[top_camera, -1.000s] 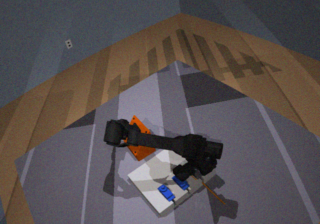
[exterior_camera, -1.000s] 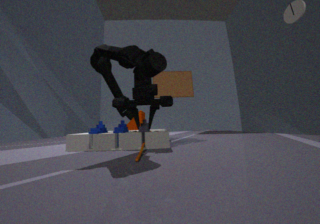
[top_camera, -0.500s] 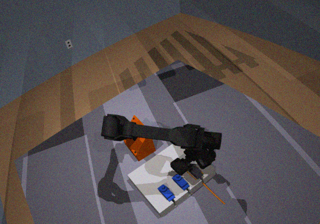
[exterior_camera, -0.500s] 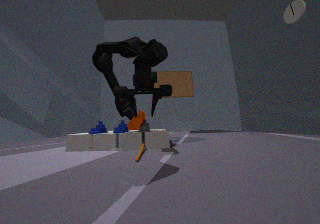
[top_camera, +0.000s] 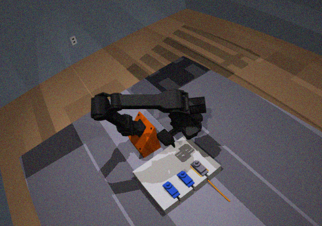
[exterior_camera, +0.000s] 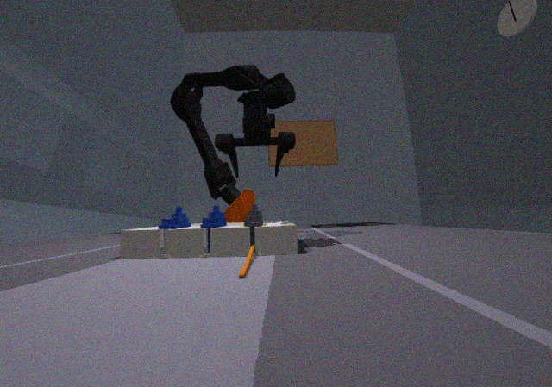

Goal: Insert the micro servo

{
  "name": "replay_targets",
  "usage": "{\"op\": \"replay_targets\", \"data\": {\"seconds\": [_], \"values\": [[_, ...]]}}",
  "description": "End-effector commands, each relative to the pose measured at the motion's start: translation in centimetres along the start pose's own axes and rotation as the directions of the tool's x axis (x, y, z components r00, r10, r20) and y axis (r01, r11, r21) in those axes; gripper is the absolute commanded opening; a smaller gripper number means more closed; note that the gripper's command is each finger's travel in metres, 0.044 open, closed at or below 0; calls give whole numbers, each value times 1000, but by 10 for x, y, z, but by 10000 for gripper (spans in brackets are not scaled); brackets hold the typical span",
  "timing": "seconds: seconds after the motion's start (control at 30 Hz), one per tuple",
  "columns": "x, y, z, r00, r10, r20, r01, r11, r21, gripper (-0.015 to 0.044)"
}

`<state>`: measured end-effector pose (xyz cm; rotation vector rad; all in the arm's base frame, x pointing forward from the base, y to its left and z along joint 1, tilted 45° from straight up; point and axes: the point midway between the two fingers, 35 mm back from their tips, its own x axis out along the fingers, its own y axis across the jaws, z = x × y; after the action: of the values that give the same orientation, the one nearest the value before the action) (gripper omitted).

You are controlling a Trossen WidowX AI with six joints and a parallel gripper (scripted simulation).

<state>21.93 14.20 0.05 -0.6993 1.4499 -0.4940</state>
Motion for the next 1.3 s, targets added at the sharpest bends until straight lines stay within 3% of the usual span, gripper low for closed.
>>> {"op": "replay_targets", "data": {"seconds": [0.0,0.2,1.27], "values": [[-11,0,-2,1000,4,-4,-3,1000,3,440],[-51,-1,-4,1000,6,9,-6,1000,-4,440],[-51,-1,-4,1000,6,9,-6,1000,-4,440]]}}
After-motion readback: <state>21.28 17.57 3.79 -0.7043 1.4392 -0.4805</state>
